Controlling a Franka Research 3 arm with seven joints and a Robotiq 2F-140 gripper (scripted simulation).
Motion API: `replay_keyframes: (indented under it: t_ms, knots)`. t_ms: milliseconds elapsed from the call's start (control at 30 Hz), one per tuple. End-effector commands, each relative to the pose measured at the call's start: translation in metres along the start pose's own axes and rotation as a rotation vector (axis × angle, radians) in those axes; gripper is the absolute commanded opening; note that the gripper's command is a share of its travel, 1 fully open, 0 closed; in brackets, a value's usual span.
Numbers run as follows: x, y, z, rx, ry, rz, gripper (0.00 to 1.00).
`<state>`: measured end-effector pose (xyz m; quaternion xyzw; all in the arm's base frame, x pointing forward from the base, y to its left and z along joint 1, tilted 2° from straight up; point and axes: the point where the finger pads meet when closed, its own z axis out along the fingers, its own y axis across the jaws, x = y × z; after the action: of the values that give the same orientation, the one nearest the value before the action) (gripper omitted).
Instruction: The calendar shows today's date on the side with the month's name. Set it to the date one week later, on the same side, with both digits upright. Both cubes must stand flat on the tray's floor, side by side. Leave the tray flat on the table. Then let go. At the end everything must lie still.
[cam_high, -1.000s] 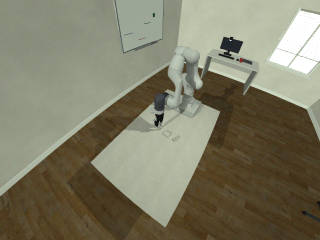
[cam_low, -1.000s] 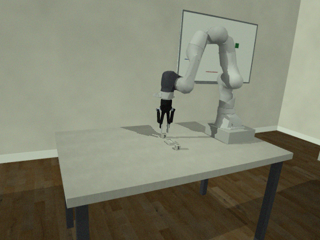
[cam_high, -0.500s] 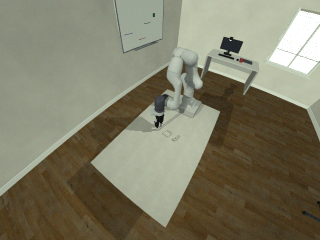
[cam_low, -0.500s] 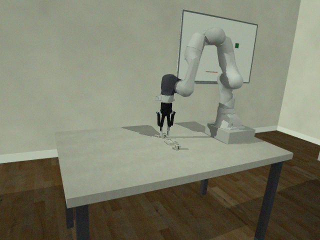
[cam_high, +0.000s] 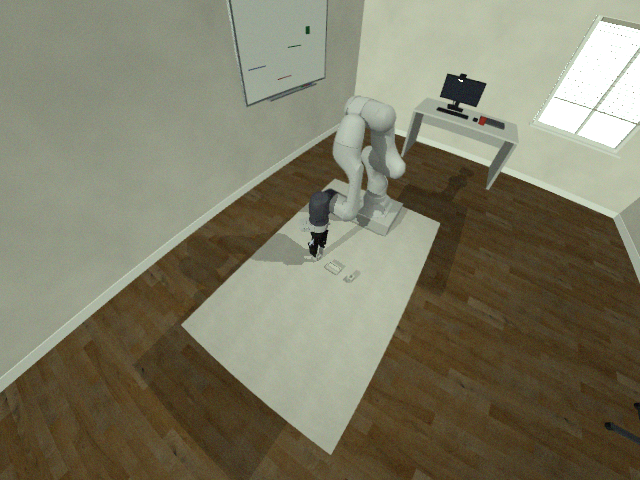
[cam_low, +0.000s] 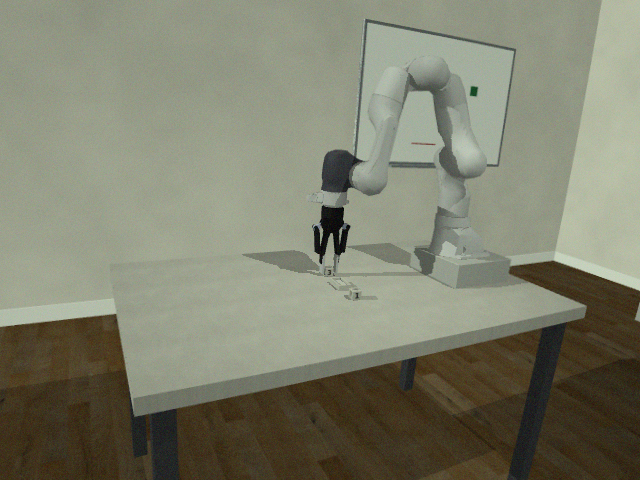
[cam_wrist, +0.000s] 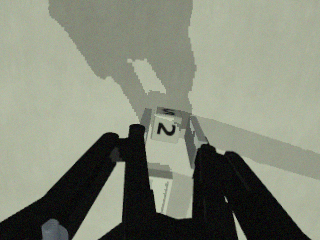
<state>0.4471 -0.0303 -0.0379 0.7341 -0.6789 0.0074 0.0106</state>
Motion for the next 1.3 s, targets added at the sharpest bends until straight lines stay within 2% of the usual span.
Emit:
replay_keyframes:
  t_ms: [0,900,933,1267]
  knots:
    - [0.0004,-0.0026,-0.0006,0.006,0.002,0.003,0.28]
    - [0.0004,-0.0026,-0.0006,0.006,0.002,0.003,0.28]
    - [0.0004,-0.0026,-0.0006,0.006,0.002,0.003,0.16]
    - [0.0004,-0.0026,-0.0006,0.006,0.002,0.003,0.16]
